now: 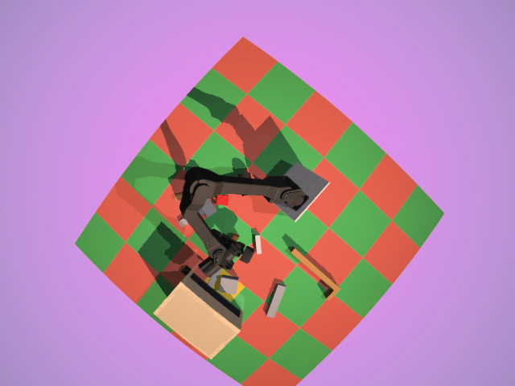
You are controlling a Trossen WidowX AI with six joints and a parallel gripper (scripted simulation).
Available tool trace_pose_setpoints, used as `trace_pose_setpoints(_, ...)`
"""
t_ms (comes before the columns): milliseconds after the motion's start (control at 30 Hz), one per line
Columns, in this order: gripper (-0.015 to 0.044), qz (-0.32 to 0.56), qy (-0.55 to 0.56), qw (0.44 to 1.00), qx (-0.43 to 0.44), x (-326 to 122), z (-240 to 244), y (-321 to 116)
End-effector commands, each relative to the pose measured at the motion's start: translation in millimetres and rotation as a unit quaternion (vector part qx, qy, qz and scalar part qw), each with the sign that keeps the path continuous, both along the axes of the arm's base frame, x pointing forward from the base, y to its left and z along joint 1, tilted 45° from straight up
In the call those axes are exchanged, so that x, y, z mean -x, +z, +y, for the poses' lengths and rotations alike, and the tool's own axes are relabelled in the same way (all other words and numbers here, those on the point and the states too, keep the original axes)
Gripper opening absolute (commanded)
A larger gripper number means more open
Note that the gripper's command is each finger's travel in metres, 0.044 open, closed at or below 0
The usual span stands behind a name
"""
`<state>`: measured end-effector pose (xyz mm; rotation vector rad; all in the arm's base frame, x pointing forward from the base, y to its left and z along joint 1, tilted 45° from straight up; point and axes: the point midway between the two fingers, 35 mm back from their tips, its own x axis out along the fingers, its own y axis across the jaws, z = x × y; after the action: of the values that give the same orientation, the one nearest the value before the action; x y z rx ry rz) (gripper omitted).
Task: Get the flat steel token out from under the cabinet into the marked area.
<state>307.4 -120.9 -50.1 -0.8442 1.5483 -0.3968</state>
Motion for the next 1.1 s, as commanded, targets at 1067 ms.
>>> trace_pose_setpoints(1067,0.0000,-0.010,-0.001,1.000,-0.002,-41.8,9.9,-6.5)
